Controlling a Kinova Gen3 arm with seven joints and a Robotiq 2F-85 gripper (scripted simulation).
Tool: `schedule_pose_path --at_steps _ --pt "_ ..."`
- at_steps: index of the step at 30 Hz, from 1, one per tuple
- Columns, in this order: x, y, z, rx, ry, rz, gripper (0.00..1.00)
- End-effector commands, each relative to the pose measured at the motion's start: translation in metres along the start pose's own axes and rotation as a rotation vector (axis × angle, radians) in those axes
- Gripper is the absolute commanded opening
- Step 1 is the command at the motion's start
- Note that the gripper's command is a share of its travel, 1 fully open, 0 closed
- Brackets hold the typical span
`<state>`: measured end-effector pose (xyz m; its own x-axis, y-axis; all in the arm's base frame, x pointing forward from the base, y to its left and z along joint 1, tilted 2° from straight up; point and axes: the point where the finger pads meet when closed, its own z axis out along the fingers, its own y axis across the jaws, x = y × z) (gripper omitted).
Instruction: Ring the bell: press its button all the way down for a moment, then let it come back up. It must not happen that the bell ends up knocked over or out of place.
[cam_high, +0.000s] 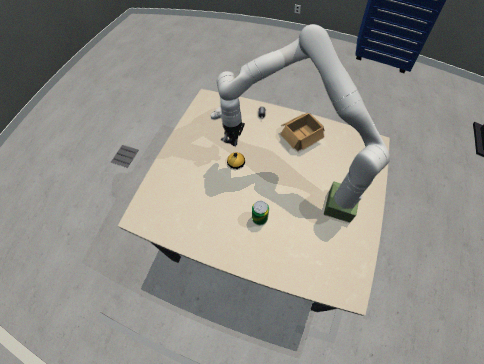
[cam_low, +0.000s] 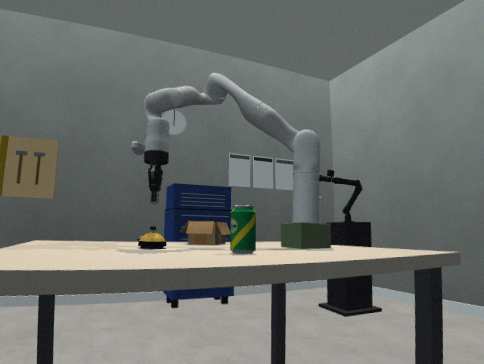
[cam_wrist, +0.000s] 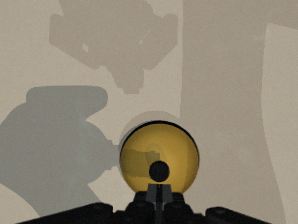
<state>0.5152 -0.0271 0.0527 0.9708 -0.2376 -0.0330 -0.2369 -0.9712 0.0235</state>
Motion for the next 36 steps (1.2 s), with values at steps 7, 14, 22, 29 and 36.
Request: schedule_pose_path --at_steps 7,14,22,29,36 --pt "0.001 0.0 -0.001 0.0 0.002 0.0 0.1" --pt "0.001 0.0 0.0 0.0 0.002 0.0 0.1" --pt "0.001 0.0 0.005 0.0 0.002 0.0 0.1" --pt "0.001 0.0 0.011 0.0 0.002 0.0 0.1" --pt "0.001 0.0 0.023 0.0 0.002 0.0 0.1"
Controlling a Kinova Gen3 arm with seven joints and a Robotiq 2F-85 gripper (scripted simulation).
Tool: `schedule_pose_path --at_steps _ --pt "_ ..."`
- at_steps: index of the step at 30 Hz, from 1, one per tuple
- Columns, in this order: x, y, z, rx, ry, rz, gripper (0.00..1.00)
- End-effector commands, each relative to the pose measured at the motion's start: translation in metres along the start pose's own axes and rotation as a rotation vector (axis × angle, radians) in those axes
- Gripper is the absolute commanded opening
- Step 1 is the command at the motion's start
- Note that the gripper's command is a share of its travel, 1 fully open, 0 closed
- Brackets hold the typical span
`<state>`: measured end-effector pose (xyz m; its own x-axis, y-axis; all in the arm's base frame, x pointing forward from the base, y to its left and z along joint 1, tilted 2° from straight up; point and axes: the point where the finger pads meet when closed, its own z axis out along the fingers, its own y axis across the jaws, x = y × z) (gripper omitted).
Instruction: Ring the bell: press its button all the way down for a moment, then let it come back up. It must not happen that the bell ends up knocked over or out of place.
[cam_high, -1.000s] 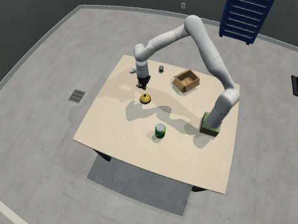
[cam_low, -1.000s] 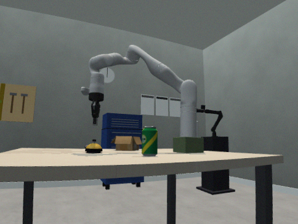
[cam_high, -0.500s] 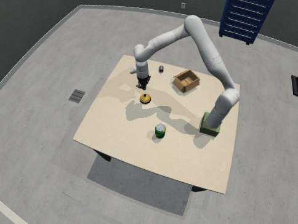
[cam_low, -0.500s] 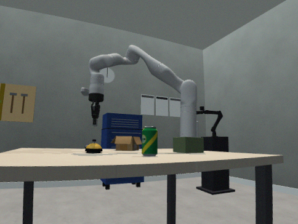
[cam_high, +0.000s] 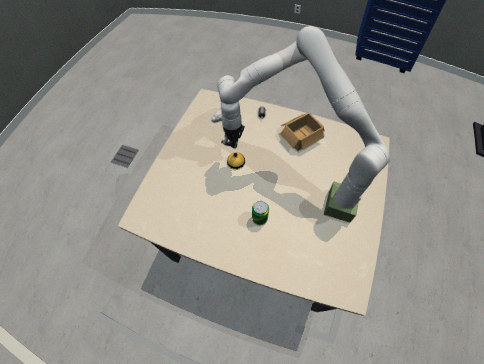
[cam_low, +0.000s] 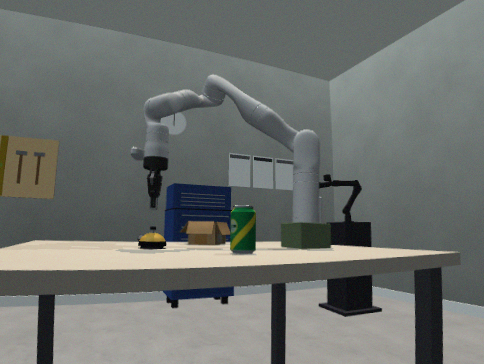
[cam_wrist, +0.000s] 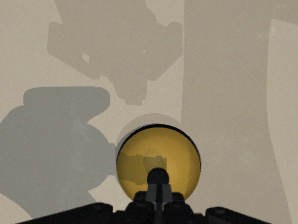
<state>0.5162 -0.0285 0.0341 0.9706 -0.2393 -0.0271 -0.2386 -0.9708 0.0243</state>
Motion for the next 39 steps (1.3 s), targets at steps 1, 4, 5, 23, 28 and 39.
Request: schedule_pose_path --at_steps 1,4,5,23,28,39 --pt "-0.001 -0.001 0.007 0.001 -0.004 -0.002 0.1" --pt "-0.001 -0.001 0.012 0.001 -0.004 -0.002 0.1" --pt "-0.001 -0.001 0.014 0.001 -0.004 -0.002 0.1" --pt "-0.001 -0.001 0.038 0.001 -0.004 -0.002 0.1" --pt "-0.001 -0.001 0.04 0.001 -0.004 -0.002 0.1" --pt "-0.001 -0.001 0.042 0.001 -0.004 -0.002 0.1"
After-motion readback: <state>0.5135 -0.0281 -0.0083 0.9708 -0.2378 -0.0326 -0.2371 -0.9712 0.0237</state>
